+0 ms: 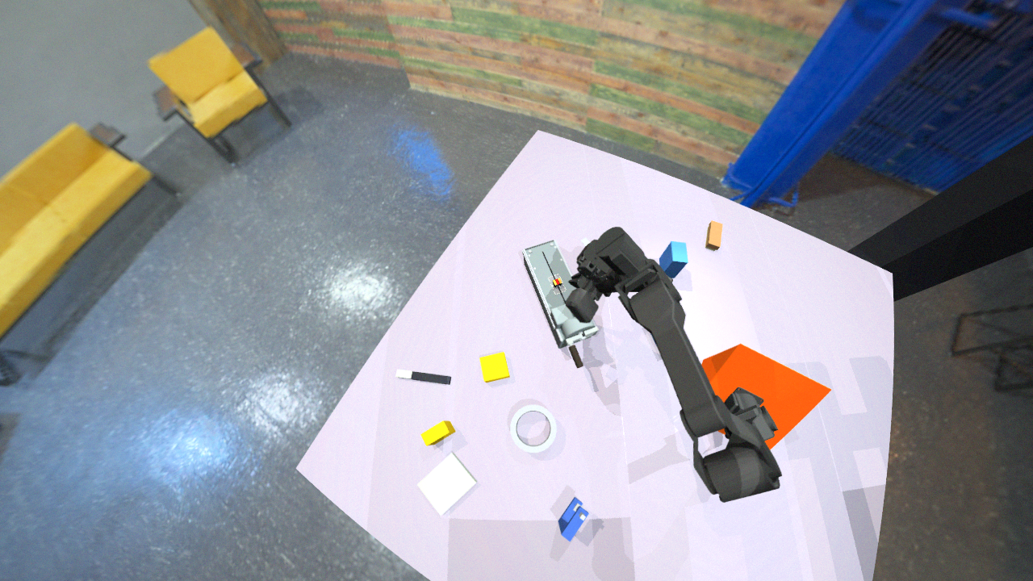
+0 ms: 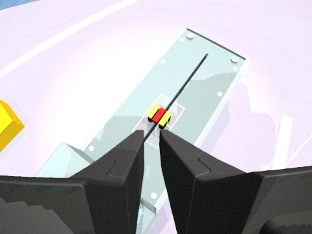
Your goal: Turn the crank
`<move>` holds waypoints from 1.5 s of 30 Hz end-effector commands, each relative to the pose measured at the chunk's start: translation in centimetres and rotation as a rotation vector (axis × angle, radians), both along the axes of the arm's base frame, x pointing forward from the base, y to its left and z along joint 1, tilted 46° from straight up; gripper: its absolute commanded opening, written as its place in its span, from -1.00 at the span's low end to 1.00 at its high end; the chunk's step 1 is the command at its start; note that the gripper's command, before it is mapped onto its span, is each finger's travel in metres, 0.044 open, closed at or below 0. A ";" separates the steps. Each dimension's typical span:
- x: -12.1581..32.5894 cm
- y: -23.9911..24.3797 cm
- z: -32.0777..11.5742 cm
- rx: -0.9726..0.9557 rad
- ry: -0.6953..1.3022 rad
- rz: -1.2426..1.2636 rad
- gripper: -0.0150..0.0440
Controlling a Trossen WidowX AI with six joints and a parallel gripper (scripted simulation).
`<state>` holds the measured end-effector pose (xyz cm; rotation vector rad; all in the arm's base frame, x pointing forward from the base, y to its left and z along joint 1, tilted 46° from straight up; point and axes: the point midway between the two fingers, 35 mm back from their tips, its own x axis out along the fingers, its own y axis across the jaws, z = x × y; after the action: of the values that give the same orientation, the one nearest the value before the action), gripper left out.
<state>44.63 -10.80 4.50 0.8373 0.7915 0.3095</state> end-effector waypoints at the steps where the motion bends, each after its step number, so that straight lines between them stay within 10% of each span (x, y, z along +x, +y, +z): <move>1: 0.0 0.0 0.0 0.000 0.000 0.000 -0.49; 17: 0.0 0.0 0.0 0.001 0.000 0.000 -0.49; 34: 0.0 0.0 0.0 0.001 0.000 0.000 1.00; 45: 0.0 0.0 0.0 0.001 0.000 0.000 0.11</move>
<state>44.63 -10.79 4.51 0.8377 0.7915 0.3100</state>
